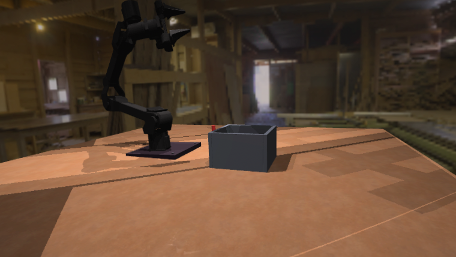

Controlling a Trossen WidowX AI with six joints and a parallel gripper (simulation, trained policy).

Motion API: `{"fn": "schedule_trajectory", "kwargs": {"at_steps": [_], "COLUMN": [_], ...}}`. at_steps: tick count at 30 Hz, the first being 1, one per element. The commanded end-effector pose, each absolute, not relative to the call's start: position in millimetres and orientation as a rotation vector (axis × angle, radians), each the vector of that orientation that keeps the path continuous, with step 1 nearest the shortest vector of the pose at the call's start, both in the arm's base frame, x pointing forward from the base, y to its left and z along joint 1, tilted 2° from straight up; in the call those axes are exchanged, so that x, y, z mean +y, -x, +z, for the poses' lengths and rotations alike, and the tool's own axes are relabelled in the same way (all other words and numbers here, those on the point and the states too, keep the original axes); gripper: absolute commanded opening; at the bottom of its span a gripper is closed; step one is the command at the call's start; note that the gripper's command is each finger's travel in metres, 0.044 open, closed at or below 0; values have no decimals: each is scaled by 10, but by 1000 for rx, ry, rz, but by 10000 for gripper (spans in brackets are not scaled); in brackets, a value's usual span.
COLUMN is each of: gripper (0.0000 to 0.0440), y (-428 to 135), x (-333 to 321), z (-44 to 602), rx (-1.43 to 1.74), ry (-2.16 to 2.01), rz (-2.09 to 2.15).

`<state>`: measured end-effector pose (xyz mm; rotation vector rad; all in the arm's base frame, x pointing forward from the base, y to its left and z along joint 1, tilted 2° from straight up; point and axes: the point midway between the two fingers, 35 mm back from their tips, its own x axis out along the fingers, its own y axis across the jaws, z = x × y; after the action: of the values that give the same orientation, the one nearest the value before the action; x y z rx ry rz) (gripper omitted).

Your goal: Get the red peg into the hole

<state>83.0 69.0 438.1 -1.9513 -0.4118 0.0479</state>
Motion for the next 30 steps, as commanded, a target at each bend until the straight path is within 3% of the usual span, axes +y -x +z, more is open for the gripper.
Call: {"fn": "schedule_trajectory", "kwargs": {"at_steps": [1, 2, 30], "gripper": [425, 440, 440], "y": [-835, -848, -1421], "x": [676, 660, 362], "z": [4392, 4390, 3798], "rx": [-406, -396, 12], "ry": [1924, 1891, 1037], "rz": [46, 52, 299]}}
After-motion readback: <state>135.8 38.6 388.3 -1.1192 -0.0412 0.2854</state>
